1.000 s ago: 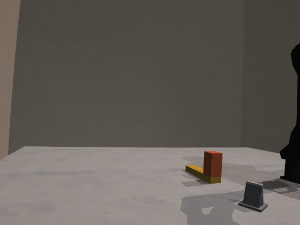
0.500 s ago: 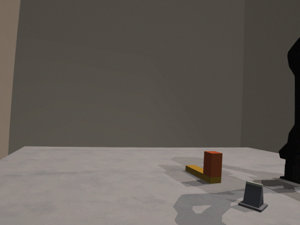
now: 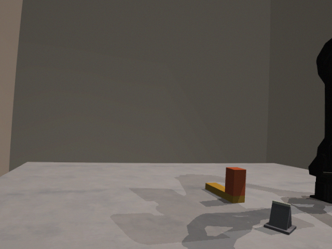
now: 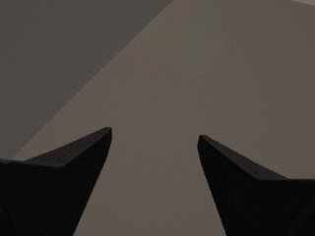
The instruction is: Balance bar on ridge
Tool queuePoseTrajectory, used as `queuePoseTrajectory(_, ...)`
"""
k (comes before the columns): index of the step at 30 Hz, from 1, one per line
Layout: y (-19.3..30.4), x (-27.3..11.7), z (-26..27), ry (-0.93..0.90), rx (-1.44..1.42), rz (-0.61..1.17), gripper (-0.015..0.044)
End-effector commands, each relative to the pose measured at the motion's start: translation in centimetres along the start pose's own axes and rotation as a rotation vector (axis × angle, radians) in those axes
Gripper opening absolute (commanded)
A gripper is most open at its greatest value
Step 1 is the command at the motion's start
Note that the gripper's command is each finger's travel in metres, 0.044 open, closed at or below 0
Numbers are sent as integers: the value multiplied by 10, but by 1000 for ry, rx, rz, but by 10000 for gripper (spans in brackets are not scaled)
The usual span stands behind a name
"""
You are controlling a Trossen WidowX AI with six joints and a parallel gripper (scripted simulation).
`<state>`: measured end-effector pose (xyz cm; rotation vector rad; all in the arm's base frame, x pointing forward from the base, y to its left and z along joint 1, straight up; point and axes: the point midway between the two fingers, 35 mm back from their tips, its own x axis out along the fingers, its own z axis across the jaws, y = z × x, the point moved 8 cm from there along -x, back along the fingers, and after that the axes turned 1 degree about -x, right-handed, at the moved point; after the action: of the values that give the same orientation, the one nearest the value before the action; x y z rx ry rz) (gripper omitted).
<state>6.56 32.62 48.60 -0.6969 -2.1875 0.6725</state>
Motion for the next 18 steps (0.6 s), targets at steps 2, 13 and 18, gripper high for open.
queuePoseTrajectory(2, 16, -20, -20, 102, 101, 113, 315)
queuePoseTrajectory(13, 35, -71, -59, 334, 228, 301, 315)
queuePoseTrajectory(18, 41, -97, -74, 439, 279, 371, 315)
